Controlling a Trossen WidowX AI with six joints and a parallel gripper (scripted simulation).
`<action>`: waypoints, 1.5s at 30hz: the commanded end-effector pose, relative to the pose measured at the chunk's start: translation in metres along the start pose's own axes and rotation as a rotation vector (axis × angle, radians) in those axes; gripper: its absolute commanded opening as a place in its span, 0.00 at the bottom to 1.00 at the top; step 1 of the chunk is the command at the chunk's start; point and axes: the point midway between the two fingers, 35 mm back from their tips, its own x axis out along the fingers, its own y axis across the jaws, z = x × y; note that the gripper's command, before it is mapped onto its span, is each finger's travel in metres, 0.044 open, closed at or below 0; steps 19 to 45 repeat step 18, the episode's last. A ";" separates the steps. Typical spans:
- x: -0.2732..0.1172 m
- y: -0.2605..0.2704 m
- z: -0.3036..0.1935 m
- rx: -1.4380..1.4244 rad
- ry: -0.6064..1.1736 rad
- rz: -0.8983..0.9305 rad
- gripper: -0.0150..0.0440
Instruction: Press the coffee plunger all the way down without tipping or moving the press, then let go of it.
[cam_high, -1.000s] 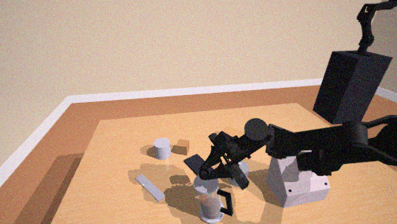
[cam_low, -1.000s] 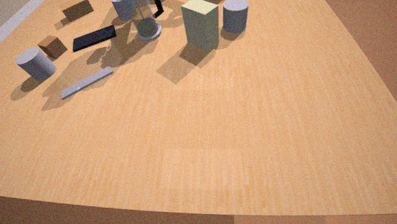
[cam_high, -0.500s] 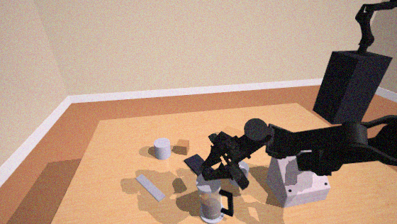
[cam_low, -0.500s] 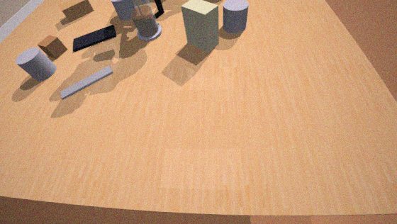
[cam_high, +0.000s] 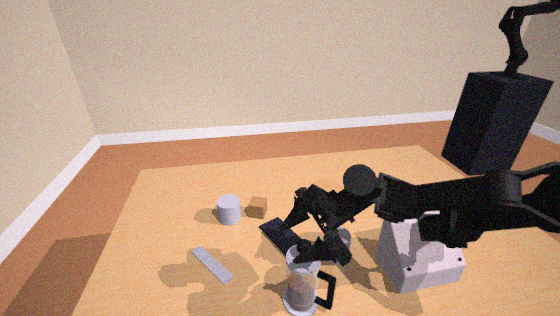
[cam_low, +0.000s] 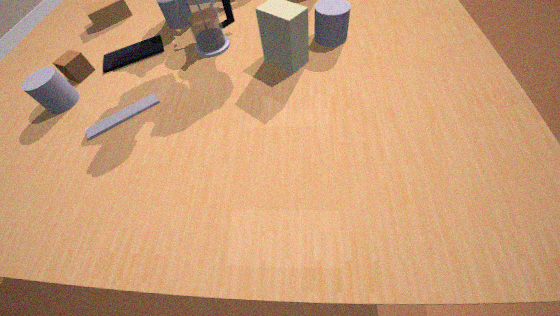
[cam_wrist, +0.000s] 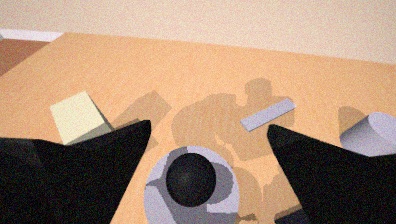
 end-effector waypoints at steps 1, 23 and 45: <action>-0.016 0.001 0.021 -0.016 -0.008 0.002 1.00; -0.063 0.010 0.051 -0.007 -0.003 0.013 1.00; -0.063 0.010 0.051 -0.007 -0.003 0.013 1.00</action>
